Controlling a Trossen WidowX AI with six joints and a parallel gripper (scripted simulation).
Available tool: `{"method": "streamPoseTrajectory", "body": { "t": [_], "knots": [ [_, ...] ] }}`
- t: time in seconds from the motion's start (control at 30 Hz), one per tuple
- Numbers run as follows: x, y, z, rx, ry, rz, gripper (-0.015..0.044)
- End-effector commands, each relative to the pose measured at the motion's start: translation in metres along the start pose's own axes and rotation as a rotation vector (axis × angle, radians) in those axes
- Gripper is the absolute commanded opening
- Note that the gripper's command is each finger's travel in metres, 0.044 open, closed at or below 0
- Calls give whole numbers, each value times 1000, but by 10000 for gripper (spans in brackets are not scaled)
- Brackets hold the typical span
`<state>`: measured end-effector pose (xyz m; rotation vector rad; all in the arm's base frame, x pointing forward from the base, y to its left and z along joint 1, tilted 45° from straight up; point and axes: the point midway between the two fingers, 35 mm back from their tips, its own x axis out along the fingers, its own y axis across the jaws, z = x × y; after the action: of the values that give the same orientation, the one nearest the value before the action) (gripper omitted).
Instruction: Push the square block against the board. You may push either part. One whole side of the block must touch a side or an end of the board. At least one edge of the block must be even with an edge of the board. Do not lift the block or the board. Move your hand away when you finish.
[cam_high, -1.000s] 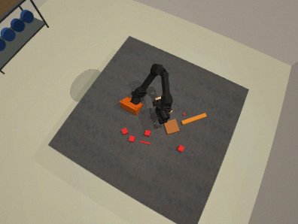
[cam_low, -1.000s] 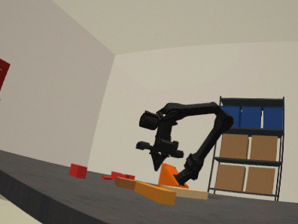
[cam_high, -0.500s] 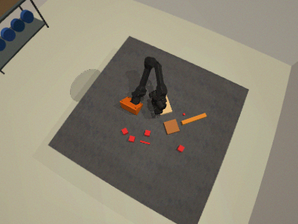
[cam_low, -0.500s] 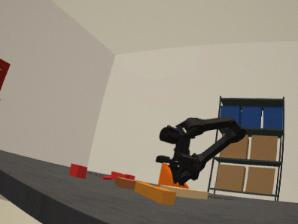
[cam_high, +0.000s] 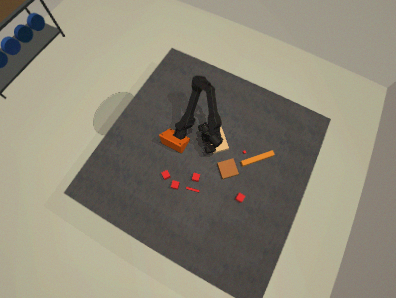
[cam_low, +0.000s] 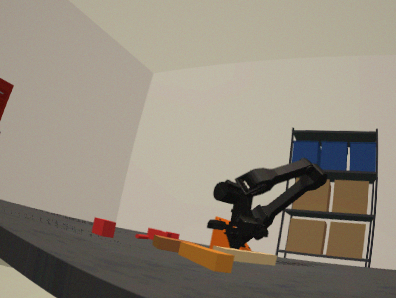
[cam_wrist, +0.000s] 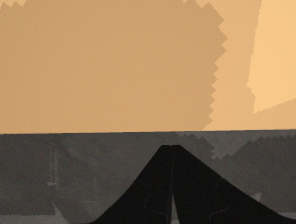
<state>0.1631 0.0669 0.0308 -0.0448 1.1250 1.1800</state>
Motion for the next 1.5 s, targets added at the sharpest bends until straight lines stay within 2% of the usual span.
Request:
{"method": "streamPoseTrajectory", "body": {
  "t": [0.0, 0.4, 1.47],
  "knots": [
    [0, -1, 7, -2, -6, -3, 0],
    [0, -1, 22, -3, -6, -3, 0],
    [0, -1, -27, -1, -4, -4, 0]
  ]
}}
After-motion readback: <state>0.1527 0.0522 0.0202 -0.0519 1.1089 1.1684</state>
